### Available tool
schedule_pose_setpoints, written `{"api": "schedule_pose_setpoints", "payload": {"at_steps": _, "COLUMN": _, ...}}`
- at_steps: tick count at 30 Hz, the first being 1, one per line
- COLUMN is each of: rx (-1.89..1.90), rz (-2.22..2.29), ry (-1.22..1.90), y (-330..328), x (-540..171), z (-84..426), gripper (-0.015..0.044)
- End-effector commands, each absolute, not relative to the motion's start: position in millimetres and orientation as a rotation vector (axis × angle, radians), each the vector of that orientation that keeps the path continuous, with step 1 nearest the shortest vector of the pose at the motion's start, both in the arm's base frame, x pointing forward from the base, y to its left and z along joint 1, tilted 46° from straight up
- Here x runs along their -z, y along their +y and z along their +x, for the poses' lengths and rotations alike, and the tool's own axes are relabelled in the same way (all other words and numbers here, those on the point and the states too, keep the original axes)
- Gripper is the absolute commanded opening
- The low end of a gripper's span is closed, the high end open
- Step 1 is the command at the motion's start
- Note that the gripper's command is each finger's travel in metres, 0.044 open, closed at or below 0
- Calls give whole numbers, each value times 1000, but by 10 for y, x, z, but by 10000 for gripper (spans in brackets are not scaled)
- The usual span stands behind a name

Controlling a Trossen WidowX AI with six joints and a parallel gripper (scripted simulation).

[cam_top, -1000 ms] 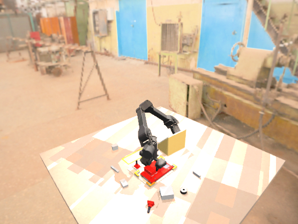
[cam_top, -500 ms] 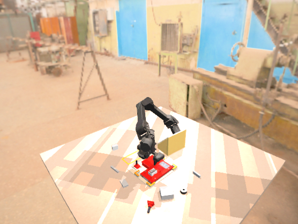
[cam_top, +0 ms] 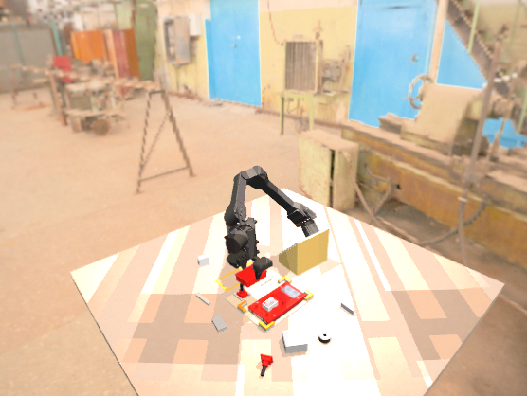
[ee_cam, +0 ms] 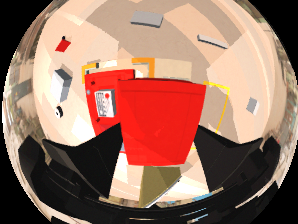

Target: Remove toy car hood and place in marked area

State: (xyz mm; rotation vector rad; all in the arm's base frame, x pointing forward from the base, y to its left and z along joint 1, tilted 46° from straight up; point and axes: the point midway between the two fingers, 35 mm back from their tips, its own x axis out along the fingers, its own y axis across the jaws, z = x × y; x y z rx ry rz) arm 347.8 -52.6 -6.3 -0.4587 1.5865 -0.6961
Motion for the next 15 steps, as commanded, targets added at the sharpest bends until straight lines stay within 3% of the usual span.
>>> {"api": "schedule_pose_setpoints", "payload": {"at_steps": 1, "rx": 691, "rz": -471, "ry": 1588, "y": -647, "x": -68, "z": 3421, "gripper": 0}}
{"api": "schedule_pose_setpoints", "payload": {"at_steps": 15, "rx": 706, "rz": -499, "ry": 1586, "y": -1164, "x": -643, "z": 3117, "gripper": 0}}
